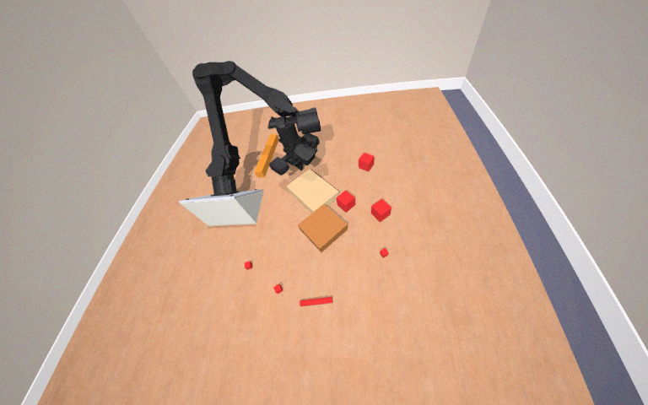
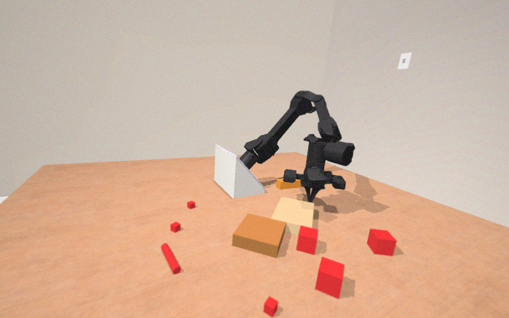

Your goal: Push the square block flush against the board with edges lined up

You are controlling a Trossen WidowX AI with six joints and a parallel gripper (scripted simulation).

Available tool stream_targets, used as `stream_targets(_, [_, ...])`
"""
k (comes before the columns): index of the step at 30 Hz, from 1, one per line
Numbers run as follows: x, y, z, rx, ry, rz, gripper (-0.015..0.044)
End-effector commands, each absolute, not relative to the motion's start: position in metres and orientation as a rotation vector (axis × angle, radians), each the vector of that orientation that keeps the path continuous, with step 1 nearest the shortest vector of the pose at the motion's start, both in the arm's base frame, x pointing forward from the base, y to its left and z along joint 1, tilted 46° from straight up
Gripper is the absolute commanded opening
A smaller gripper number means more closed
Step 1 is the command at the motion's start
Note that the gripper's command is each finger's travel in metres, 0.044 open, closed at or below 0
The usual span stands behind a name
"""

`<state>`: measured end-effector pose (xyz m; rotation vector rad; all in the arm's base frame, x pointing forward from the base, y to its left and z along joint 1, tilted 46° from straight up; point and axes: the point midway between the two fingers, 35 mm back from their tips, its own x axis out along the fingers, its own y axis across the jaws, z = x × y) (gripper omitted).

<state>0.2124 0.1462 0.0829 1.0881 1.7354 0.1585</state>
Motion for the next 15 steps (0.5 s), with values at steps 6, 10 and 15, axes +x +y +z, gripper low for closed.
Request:
stream_targets(6, [0.199,0.152,0.087,1.086,1.744,0.154,0.0])
stream_targets(10, [0.203,0.145,0.094,1.087,1.737,0.158,0.0])
stream_targets(15, [0.204,0.113,0.126,1.087,1.745,0.155,0.0])
